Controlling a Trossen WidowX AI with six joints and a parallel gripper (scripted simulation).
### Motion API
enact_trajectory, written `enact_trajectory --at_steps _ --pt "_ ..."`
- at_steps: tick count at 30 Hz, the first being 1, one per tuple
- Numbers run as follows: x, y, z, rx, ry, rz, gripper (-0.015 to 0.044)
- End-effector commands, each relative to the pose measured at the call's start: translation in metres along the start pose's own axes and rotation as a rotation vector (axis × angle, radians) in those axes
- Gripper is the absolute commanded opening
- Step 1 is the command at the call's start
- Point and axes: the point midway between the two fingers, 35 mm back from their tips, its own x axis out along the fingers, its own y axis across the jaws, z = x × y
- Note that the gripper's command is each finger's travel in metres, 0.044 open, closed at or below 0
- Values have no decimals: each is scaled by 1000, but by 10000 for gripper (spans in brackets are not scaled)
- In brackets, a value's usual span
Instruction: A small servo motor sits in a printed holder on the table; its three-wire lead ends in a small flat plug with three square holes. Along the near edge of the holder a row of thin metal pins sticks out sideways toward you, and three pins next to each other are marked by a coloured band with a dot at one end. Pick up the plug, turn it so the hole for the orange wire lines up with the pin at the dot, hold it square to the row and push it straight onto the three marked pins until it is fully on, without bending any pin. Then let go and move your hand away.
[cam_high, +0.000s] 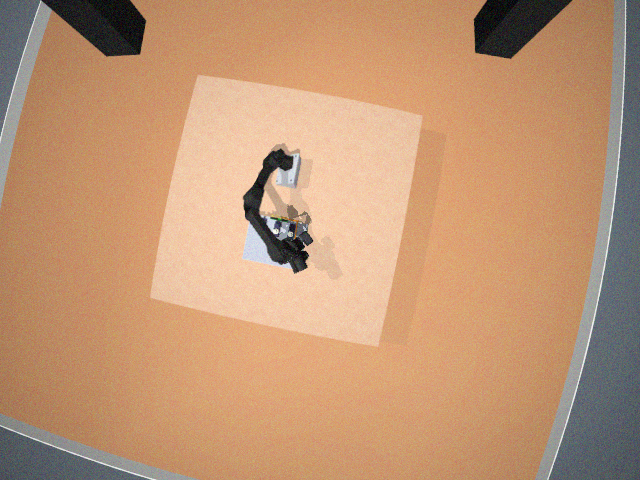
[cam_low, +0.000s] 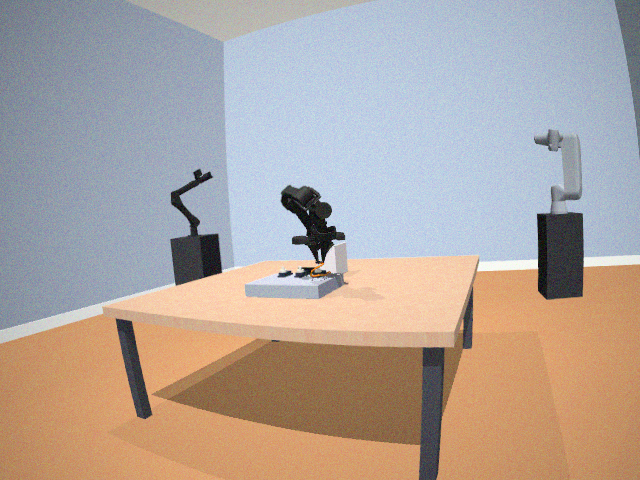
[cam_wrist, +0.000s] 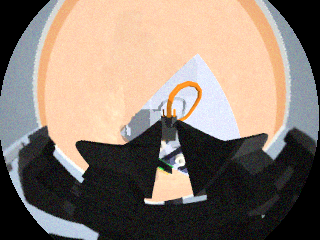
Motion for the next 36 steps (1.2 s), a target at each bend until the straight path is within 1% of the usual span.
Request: enact_trajectory --at_steps 1,19,36 --pt "-4 2 -11 -116 5 8 0" --pt "-18 18 -63 -743 3 11 0" --pt "-20 37 -118 -1336 1 16 0"
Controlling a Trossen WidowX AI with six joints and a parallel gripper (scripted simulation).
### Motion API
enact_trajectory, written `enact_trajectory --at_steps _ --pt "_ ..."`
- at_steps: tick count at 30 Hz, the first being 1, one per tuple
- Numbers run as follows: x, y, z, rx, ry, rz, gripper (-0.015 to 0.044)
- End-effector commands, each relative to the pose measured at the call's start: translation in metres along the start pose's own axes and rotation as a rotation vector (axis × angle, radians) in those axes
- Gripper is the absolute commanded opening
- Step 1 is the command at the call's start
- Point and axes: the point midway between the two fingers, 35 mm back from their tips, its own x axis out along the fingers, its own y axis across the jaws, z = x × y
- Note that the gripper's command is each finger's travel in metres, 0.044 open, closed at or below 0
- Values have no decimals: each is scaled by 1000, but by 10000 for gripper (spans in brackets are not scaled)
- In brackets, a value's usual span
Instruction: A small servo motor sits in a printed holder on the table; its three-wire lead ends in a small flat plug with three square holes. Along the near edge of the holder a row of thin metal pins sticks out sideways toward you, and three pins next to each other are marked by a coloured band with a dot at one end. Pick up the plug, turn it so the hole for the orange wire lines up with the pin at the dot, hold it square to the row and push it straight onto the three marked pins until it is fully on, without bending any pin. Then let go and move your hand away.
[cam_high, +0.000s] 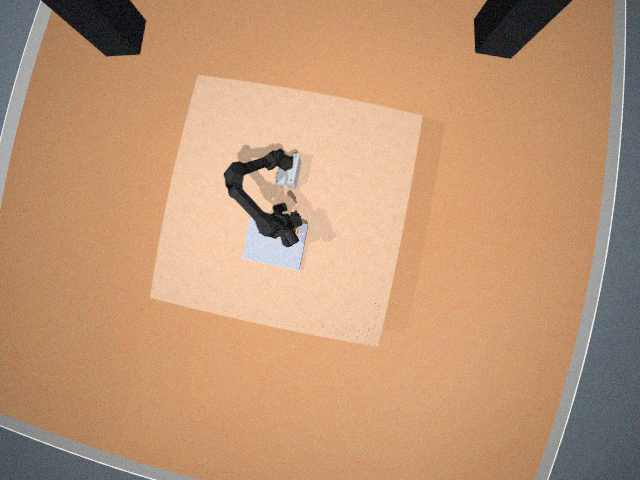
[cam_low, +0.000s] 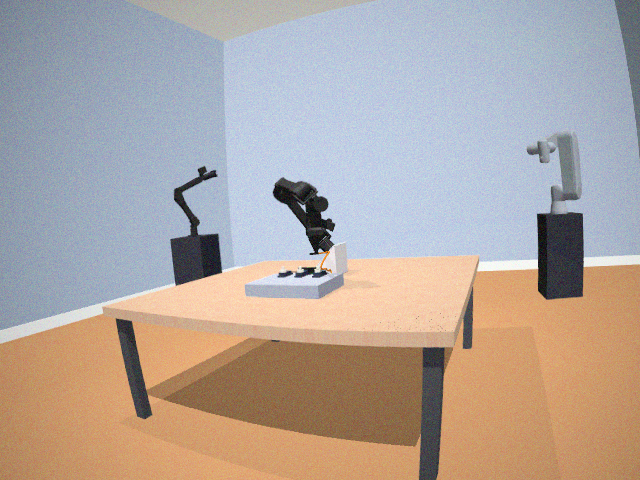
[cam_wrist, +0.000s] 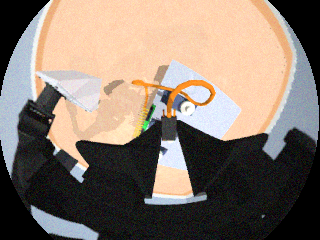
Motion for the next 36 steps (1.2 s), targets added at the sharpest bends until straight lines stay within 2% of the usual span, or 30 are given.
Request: enact_trajectory --at_steps 1,28,36 --pt "2 17 1 -151 -5 4 0" --pt "23 118 5 -1087 -8 9 0" --pt "41 119 5 -1110 -8 9 0"
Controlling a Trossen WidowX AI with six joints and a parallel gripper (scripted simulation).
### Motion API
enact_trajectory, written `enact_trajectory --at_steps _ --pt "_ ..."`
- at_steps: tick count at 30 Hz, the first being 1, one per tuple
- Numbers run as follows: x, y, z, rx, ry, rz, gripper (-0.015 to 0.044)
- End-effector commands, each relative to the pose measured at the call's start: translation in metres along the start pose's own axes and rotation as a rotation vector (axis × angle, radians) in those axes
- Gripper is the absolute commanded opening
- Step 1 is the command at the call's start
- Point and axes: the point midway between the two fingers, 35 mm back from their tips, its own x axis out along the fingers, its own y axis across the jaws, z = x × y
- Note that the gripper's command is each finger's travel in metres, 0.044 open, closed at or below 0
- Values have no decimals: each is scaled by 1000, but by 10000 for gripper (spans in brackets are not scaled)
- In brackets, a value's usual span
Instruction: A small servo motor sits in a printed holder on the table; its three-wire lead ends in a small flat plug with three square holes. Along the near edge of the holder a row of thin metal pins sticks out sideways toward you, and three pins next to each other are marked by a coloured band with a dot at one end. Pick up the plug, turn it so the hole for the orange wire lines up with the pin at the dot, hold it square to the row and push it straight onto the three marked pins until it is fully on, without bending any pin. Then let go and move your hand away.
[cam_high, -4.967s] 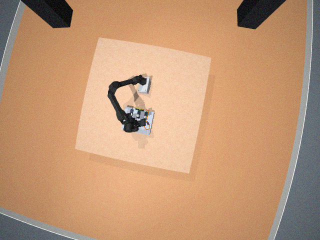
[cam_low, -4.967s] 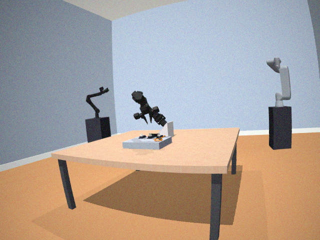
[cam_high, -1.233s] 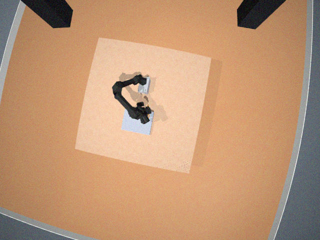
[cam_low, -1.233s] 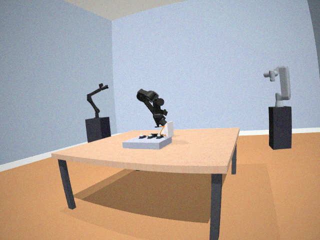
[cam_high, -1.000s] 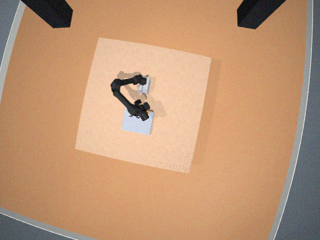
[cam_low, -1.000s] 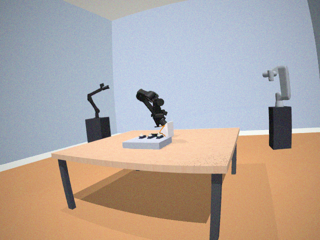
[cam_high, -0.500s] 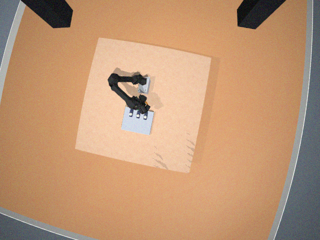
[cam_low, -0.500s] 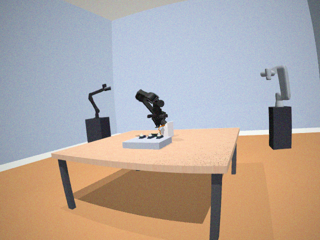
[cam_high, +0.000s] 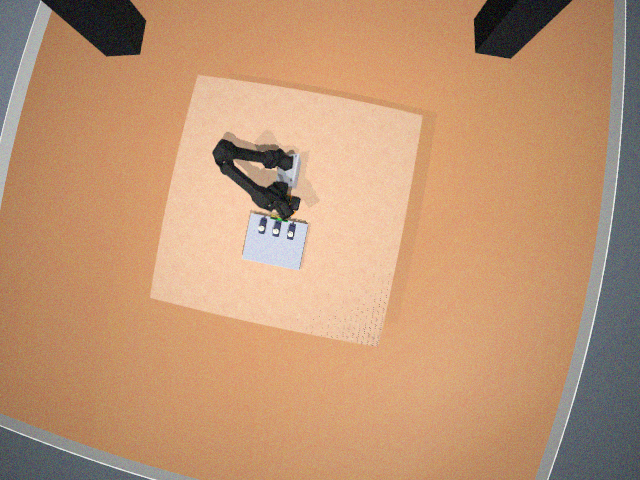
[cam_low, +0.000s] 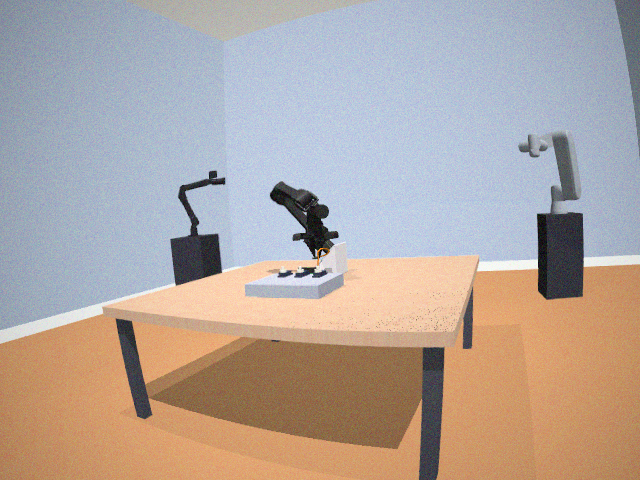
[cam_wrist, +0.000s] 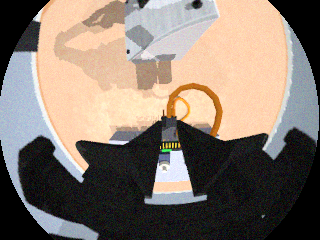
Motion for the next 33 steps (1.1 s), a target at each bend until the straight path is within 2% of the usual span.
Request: enact_trajectory --at_steps 1,6,20,33 --pt "16 2 2 -16 -3 6 0" --pt "35 3 3 -15 -3 8 0" --pt "30 3 -28 -14 -2 8 0" --pt "32 3 -36 -14 -1 8 0"
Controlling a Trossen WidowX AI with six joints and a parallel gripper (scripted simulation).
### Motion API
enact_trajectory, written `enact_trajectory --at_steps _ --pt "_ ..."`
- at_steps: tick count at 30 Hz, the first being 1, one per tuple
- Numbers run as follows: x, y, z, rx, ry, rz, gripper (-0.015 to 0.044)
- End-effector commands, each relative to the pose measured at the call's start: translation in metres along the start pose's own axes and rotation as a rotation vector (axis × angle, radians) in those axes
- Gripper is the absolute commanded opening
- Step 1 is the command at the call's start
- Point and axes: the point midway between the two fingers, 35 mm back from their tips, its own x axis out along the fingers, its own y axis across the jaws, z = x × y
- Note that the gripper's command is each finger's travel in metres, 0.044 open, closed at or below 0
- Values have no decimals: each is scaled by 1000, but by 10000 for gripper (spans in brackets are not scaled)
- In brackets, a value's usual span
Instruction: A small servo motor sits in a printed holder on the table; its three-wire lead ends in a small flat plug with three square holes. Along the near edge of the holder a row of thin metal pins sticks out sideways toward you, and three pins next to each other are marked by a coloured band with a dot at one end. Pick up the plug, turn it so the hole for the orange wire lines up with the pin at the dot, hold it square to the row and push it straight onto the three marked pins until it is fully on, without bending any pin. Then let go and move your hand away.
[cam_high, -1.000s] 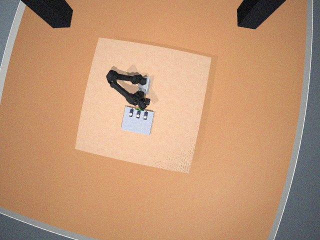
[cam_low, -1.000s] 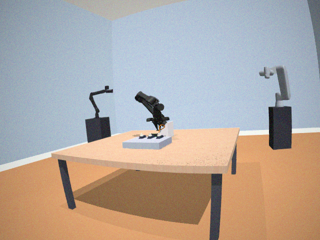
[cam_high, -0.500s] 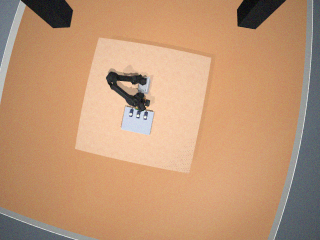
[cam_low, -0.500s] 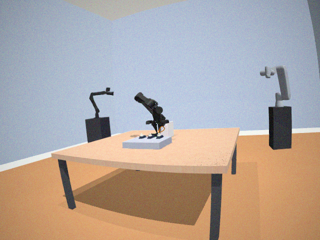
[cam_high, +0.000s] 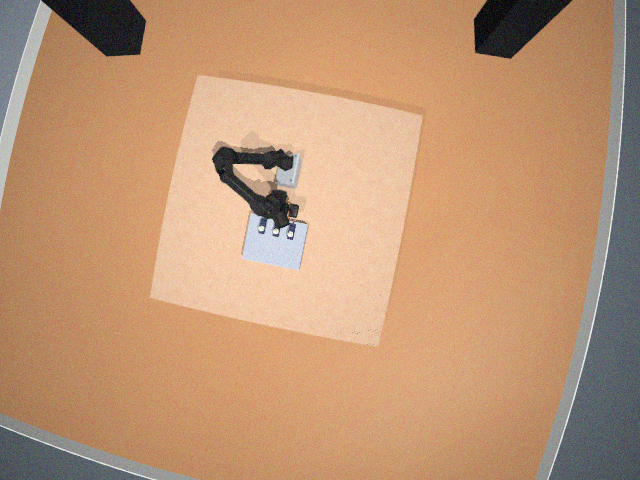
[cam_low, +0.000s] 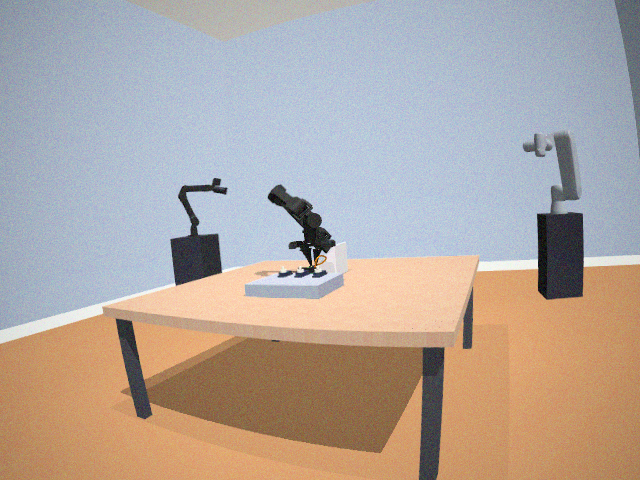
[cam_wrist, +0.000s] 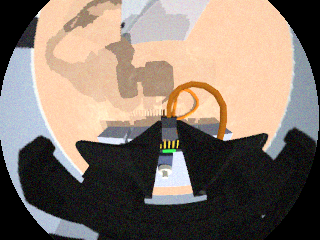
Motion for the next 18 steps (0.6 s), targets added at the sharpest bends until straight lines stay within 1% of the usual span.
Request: enact_trajectory --at_steps 1,18 --pt "1 0 -3 -3 1 4 0" --pt "1 -1 -14 -3 2 4 0"
